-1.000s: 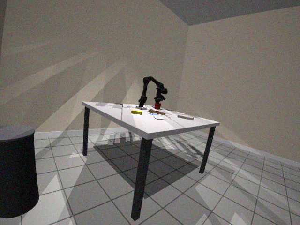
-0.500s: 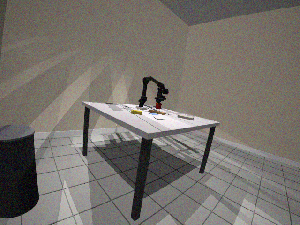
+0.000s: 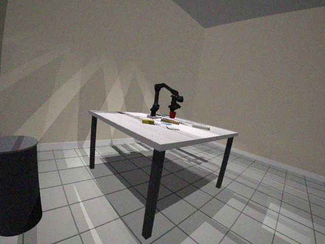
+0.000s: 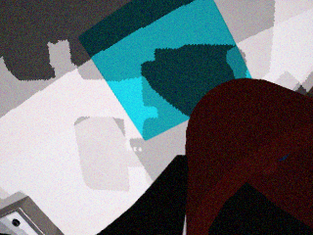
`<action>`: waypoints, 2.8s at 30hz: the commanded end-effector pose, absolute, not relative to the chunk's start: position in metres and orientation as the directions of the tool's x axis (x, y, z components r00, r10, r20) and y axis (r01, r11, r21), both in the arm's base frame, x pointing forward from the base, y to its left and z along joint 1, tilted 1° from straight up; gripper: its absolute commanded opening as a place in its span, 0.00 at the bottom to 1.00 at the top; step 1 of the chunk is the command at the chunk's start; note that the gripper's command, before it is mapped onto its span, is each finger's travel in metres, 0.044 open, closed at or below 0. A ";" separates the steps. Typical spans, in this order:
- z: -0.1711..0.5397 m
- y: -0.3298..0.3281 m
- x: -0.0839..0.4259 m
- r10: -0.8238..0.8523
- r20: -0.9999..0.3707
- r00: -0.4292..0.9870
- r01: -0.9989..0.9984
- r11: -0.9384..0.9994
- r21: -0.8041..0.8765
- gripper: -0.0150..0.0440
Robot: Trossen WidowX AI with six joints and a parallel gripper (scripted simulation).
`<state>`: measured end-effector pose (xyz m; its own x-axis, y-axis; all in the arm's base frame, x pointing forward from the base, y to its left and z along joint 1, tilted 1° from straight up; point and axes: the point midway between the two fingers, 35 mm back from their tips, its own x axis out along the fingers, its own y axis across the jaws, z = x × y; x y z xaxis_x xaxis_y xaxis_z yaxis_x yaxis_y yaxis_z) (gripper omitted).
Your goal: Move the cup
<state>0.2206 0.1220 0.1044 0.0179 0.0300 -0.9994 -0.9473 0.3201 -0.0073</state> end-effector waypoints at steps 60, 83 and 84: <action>0.068 0.167 0.188 0.037 -0.999 0.017 -0.946 0.325 -0.004 0.25; 0.060 0.167 0.187 0.037 -0.999 0.016 -0.948 0.319 -0.003 0.25; 0.060 0.167 0.187 0.037 -0.999 0.016 -0.948 0.319 -0.003 0.25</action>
